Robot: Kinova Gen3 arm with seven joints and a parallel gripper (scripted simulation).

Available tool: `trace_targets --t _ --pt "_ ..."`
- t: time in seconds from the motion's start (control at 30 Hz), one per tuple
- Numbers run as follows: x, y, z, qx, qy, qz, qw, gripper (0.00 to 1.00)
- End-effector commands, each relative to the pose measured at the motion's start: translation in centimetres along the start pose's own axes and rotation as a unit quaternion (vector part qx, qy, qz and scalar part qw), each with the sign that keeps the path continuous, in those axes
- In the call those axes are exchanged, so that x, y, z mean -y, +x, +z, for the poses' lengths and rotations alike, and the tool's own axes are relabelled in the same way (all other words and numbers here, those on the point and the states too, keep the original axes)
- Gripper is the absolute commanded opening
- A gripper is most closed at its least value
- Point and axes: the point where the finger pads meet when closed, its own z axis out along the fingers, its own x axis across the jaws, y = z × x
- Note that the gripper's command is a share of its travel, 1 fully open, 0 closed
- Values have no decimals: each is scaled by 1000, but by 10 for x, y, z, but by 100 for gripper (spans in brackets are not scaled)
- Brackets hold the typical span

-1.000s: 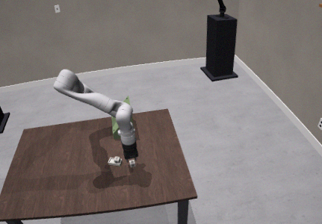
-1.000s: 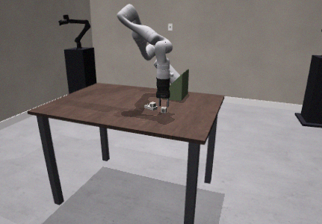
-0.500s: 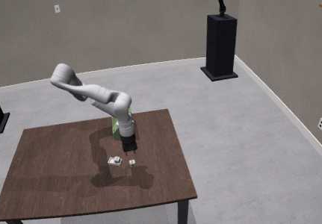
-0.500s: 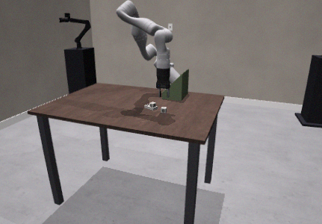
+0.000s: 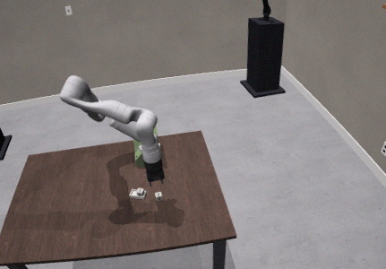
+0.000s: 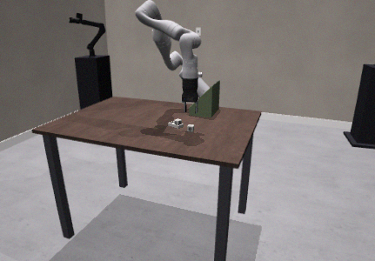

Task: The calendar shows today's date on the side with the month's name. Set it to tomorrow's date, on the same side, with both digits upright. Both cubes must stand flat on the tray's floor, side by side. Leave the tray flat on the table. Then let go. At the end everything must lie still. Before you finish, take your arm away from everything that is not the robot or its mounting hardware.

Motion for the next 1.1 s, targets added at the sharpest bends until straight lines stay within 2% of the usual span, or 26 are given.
trace_targets --t 0.0,0.33,0.6,0.63,1.07 --pt "0 0 -1 -1 -1 0 1000 100" --pt "0 0 -1 -1 -1 0 1000 100" --pt "0 0 9 -1 -1 2 1000 100" --pt "0 0 9 -1 -1 2 1000 87" --pt "0 0 9 -1 -1 2 1000 87"
